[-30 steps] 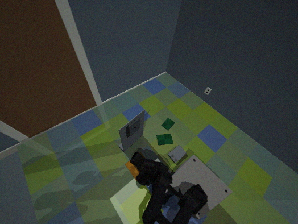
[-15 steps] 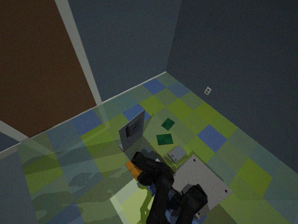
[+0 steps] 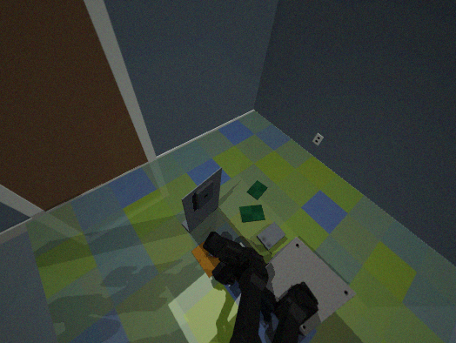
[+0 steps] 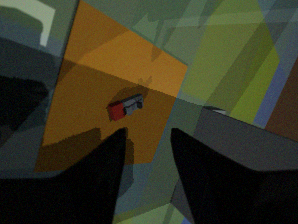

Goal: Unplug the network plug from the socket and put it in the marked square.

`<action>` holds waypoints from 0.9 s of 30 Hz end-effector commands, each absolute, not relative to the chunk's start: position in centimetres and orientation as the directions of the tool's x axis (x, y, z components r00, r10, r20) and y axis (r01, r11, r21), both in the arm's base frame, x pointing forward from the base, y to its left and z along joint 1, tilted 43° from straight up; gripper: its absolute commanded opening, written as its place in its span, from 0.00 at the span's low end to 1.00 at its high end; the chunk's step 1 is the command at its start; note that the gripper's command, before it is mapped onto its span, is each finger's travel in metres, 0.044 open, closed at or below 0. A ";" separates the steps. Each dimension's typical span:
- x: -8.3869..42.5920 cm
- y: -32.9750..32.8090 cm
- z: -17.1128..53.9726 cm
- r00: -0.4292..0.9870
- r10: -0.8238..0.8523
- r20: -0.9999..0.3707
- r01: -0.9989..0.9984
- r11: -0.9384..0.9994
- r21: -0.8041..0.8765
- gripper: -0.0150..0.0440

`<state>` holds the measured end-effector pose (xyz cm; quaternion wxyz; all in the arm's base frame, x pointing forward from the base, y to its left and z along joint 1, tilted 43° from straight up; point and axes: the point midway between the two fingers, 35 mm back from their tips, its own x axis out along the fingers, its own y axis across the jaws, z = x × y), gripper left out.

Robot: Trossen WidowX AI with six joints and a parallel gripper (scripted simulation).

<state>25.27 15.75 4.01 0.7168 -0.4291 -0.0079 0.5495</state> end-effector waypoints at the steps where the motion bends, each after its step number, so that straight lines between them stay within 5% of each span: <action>1: 25.6 15.5 4.5 0.397 0.797 -0.456 -0.775 0.025 -0.631 0.52; 27: 26.1 13.4 6.2 0.393 0.793 -0.465 -0.777 0.017 -0.629 0.52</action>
